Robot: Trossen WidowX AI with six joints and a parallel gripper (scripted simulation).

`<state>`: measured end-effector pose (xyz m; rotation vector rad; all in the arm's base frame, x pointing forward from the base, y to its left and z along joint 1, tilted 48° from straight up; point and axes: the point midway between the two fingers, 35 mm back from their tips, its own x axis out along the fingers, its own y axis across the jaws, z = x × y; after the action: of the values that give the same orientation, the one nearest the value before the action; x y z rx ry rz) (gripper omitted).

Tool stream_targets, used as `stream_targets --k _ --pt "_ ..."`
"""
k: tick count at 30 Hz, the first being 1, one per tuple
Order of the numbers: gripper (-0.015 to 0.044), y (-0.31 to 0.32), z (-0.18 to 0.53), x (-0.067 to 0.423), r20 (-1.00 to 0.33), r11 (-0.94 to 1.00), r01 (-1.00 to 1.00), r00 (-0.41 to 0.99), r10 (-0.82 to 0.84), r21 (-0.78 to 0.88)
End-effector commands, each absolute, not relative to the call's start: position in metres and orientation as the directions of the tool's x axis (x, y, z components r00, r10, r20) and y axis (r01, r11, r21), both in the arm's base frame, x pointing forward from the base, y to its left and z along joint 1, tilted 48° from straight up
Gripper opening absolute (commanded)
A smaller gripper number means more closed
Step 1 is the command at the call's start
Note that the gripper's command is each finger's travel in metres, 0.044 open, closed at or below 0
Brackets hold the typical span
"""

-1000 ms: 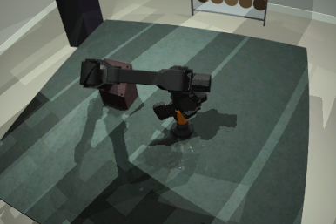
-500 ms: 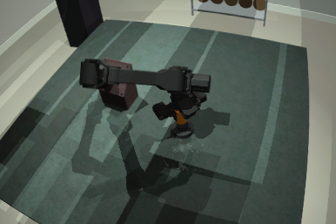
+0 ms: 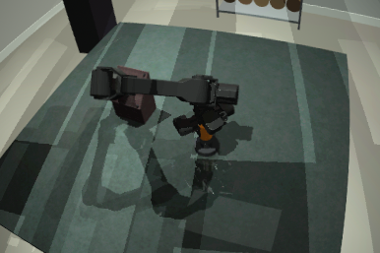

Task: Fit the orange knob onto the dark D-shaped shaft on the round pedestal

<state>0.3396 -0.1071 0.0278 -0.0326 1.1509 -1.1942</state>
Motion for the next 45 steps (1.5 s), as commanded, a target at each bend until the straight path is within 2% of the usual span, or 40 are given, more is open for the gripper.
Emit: stream_targets --k 1,8,15,35,45 --pt "0.0 -0.1076 0.028 0.34 -0.674 0.437 0.701 -0.085 -0.733 -0.564" --pt "0.0 -0.1048 0.032 0.3396 -0.675 0.432 0.707 -0.085 -0.733 -0.559" --pt "0.0 -0.1042 0.0315 0.3416 -0.675 0.32 0.833 -0.085 -0.733 -0.452" --pt "0.0 -0.1042 0.0313 0.3395 -0.675 0.32 0.833 -0.085 -0.733 -0.452" --pt "0.0 -0.1044 0.0315 0.339 -0.675 0.188 0.928 -0.085 -0.733 -0.321"
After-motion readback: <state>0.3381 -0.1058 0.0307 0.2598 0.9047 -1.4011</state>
